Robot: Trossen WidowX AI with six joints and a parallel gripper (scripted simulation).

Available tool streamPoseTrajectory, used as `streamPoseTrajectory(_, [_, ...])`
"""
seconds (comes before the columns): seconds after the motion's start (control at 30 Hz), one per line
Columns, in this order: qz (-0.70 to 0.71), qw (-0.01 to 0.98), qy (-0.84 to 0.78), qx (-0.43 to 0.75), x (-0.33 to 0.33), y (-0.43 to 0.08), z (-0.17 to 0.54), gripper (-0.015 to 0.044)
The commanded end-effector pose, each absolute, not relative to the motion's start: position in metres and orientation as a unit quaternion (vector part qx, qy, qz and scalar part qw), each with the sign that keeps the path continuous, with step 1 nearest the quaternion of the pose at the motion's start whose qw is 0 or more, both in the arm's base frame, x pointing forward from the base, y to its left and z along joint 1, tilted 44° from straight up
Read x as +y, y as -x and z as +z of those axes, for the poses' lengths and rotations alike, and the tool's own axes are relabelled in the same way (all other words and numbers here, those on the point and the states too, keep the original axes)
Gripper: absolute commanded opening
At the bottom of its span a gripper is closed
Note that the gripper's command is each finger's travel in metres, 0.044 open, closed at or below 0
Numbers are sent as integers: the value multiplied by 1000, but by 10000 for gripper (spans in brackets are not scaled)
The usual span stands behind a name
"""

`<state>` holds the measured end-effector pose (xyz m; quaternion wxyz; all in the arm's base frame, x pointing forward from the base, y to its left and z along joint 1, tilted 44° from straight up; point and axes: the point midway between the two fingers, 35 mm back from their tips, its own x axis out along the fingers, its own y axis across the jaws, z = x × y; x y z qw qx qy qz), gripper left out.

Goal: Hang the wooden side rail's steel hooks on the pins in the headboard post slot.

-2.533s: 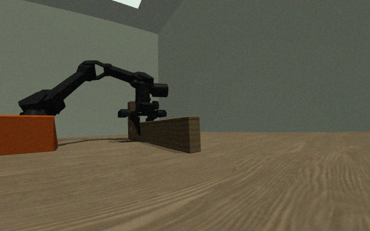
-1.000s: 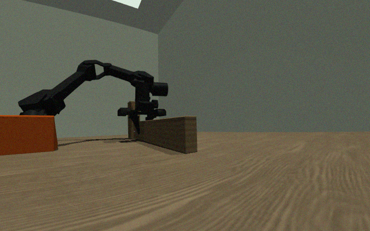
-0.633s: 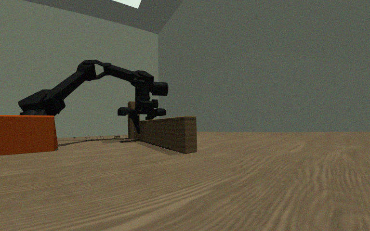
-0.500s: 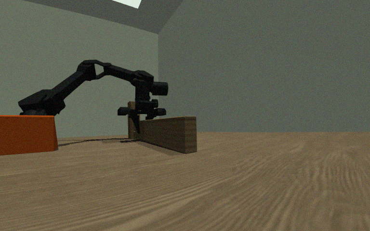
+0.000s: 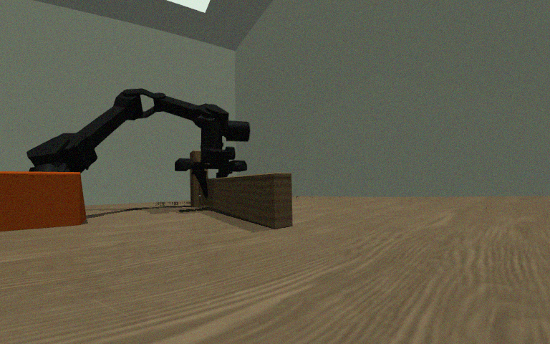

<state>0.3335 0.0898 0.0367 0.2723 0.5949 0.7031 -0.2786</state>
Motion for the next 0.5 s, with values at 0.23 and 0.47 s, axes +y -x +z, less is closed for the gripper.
streamPoseTrajectory(0.23, [-280,276,-596,700,85,-335,39,0])
streamPoseTrajectory(0.47, [-280,276,-596,700,84,-335,40,0])
